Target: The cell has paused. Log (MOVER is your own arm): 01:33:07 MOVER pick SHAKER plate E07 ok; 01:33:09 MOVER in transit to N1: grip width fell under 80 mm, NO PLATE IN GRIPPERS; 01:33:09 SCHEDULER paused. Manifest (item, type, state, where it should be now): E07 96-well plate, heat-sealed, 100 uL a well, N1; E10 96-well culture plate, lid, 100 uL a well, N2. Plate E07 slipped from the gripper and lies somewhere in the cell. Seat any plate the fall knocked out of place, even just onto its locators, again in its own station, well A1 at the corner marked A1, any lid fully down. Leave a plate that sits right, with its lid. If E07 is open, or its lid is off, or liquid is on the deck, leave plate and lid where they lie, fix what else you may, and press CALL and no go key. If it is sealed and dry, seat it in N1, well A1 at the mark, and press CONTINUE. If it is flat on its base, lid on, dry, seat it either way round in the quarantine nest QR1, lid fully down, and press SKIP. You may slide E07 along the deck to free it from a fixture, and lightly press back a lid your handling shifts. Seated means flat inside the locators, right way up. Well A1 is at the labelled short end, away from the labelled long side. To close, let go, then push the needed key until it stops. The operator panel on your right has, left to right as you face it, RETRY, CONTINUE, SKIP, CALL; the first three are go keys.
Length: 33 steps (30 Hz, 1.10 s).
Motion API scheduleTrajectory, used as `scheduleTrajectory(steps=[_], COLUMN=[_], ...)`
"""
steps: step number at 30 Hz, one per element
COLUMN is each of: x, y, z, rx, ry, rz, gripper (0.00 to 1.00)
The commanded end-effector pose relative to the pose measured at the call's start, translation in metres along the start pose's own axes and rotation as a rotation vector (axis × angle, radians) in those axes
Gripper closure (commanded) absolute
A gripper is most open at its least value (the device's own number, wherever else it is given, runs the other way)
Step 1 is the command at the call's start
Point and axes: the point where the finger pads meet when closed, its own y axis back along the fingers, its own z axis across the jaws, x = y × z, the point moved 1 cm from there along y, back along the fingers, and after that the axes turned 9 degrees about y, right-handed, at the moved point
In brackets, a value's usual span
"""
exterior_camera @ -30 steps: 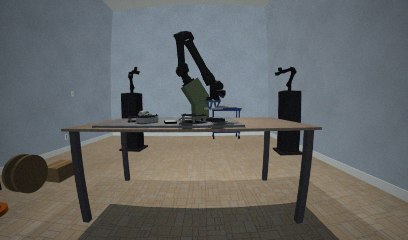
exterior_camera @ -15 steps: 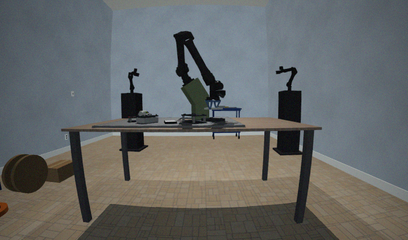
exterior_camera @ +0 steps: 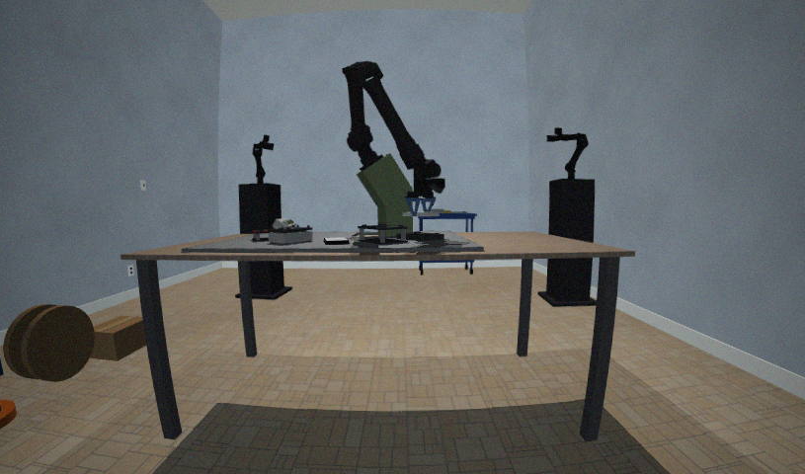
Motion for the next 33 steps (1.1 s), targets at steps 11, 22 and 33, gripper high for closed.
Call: scheduleTrajectory(steps=[11, 22, 33], x=[-0.0090, -0.0056, -0.0011], y=[0.0131, 0.0054, 0.0072], z=[-0.0024, -0.0023, -0.0108], rx=[0.010, 0.004, 0.005], ry=[-0.109, -0.213, -0.249], rz=[-0.024, -0.014, -0.023], gripper=[1.00, 1.00, 1.00])
